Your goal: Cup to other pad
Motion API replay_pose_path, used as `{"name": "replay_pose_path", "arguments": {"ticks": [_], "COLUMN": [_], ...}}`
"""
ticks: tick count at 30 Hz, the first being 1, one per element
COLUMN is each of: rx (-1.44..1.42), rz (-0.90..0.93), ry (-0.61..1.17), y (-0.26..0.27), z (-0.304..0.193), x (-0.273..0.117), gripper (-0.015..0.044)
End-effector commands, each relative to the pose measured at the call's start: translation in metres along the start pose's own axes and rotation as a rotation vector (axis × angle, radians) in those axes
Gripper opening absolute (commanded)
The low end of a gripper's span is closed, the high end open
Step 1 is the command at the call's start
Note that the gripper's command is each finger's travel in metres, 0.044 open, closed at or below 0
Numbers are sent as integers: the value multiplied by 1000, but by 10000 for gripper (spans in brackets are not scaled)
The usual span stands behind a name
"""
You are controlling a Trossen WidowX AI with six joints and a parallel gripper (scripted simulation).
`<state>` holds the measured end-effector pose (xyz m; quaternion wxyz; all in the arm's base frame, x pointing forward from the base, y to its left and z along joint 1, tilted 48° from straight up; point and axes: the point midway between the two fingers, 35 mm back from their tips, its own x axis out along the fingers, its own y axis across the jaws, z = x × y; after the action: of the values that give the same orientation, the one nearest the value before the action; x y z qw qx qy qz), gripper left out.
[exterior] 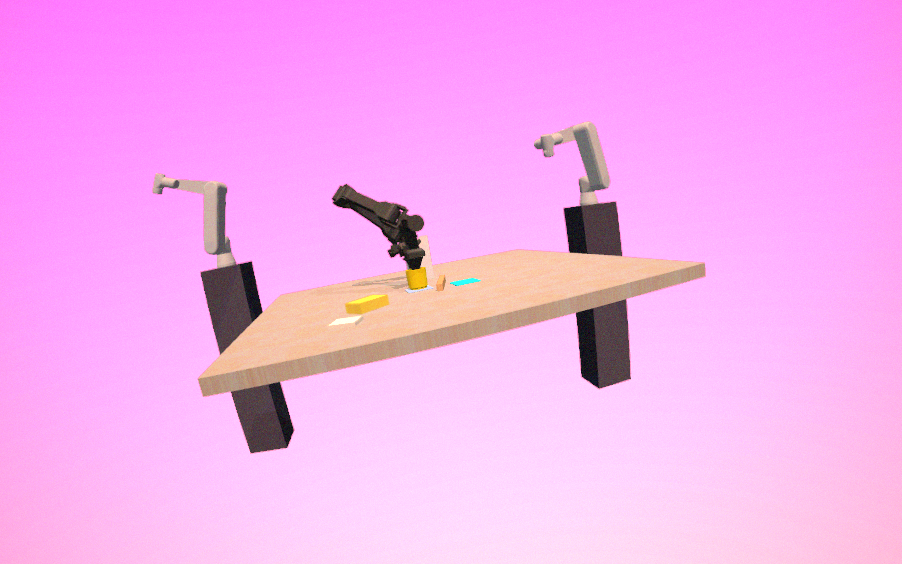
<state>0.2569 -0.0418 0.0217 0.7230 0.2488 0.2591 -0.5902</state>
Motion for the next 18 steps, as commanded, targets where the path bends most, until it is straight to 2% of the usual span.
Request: {"name": "replay_pose_path", "arguments": {"ticks": [1, 4, 18], "rx": [-3, -3, 0], "rz": [-3, -3, -2], "ry": [-5, -5, -1], "y": [-2, -2, -1], "z": [1, 1, 0], "x": [6, 6, 4], "gripper": [167, 167, 73]}}
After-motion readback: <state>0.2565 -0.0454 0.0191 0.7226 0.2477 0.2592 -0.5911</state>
